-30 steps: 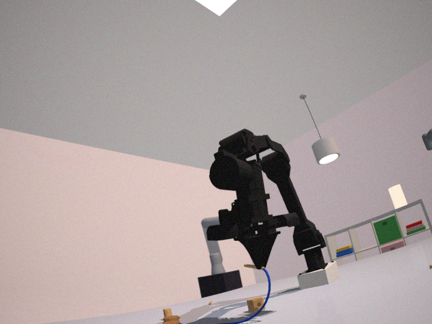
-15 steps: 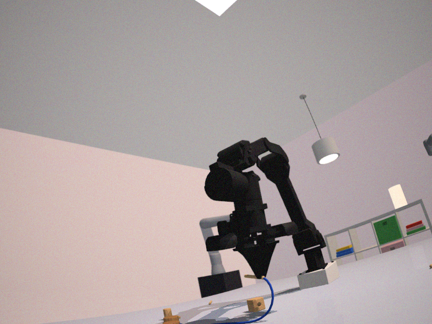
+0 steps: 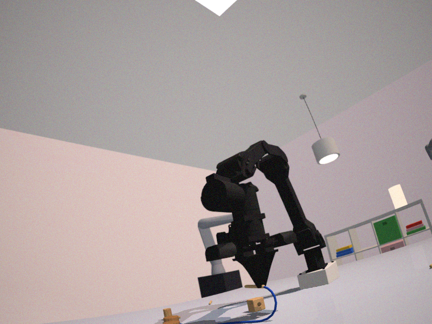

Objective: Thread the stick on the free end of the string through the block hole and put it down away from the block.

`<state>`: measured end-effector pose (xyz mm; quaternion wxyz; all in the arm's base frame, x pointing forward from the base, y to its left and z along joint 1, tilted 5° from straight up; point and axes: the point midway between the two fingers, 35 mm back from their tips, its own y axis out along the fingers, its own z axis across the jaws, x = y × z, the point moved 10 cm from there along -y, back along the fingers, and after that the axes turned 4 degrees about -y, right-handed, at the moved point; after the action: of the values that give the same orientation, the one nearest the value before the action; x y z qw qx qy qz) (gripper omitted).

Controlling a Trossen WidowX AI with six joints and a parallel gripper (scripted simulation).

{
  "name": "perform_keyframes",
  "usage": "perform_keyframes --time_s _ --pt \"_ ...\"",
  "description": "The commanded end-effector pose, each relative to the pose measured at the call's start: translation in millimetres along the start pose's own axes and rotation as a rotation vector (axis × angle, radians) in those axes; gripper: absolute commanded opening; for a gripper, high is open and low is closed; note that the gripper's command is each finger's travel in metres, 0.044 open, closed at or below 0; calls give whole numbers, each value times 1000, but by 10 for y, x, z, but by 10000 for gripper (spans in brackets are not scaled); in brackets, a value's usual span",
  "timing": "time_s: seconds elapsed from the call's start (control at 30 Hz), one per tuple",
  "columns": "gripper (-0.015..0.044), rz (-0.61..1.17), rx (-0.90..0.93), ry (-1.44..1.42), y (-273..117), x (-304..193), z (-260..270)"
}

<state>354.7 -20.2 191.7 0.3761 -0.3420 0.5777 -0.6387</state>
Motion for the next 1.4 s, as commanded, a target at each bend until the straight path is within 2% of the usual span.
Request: perform_keyframes --time_s 0.0,0.3,1.37 --pt "0 23 9 -5 17 38 -9" --pt "0 49 17 -10 81 77 -14" --pt "0 56 17 -12 53 -324 32"
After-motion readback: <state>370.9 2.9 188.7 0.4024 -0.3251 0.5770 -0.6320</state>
